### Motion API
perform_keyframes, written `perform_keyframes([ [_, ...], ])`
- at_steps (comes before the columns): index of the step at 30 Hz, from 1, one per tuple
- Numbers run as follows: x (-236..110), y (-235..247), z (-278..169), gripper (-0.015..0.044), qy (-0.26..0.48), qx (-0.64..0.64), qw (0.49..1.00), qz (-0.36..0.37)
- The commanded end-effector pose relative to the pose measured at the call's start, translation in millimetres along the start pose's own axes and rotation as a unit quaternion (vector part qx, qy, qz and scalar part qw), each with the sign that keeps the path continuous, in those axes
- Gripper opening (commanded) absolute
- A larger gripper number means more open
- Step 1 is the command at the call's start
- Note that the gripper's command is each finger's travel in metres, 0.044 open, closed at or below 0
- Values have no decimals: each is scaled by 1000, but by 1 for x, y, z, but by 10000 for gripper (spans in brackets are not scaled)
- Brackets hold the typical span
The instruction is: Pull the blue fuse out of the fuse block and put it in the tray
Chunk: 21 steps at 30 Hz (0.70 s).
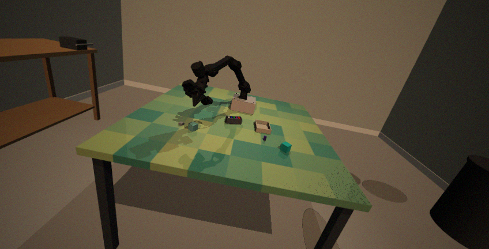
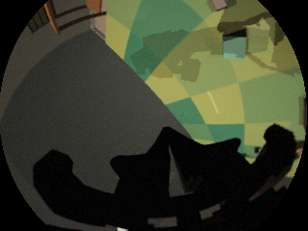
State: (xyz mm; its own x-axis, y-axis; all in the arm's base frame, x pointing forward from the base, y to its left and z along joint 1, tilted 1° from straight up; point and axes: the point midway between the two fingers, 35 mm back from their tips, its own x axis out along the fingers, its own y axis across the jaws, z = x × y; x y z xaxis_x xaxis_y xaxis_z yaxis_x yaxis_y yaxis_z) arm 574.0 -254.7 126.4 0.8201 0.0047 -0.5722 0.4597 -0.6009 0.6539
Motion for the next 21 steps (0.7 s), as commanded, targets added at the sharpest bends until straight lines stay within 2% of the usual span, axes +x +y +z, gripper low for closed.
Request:
perform_keyframes([
  [1,0,-2,-1,26,-1,-8,1000,-3],
  [3,-1,-19,-5,66,-11,-68,997,-26],
  [6,-5,-58,-14,66,-24,-208,974,-83],
  [9,-15,-98,-21,66,-21,-345,927,-144],
  [14,-41,-166,-29,66,20,-556,794,-243],
  [21,-77,-229,-30,66,101,-718,609,-322],
])
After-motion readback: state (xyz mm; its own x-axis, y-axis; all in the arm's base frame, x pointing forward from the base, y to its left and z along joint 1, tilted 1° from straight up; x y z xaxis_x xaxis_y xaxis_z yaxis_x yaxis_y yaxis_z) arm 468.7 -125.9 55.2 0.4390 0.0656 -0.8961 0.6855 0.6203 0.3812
